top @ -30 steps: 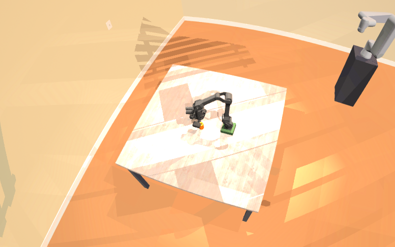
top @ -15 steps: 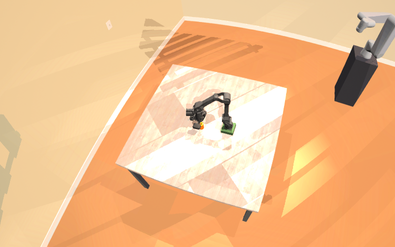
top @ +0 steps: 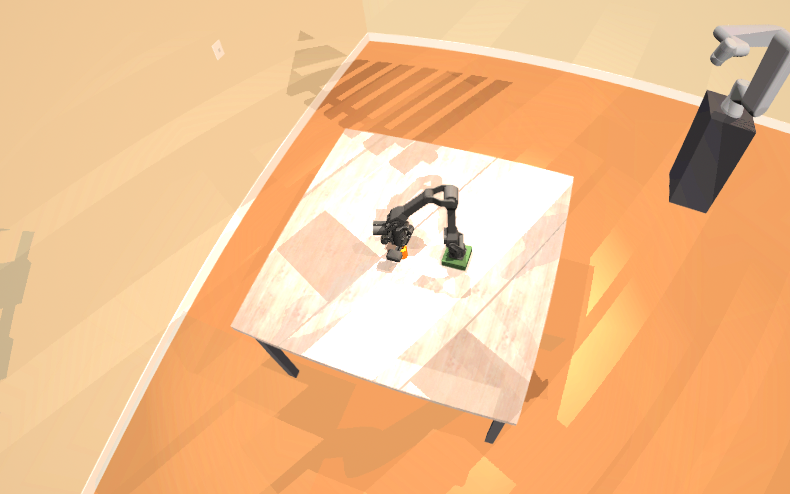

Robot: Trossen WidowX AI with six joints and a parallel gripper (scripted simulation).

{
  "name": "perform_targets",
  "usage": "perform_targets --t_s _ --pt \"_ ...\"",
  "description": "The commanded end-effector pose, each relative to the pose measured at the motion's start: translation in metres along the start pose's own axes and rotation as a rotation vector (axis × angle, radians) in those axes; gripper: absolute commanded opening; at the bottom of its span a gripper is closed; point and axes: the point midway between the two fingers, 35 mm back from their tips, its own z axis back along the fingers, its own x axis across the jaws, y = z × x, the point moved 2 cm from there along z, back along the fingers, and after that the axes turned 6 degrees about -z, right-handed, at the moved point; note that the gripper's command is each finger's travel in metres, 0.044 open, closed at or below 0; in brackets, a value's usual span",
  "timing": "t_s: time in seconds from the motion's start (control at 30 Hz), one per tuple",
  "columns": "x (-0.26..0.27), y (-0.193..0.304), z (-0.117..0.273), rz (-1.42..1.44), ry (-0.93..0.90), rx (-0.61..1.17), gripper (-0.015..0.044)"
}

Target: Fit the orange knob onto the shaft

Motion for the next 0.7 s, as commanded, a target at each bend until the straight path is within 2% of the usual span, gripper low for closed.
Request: perform_targets --t_s 0.0,0.2,0.5,0.67 --pt "-0.0013 0.0012 -0.0064 0.004 0.006 0.002 0.0440" --pt "-0.0017 0.0021 -0.0133 0.004 0.006 0.002 0.0440" --pt "-0.0017 0.0021 -0.0133 0.004 0.006 0.002 0.0204" --pt "-0.0017 0.0021 -0.0133 0.004 0.006 0.002 0.0170"
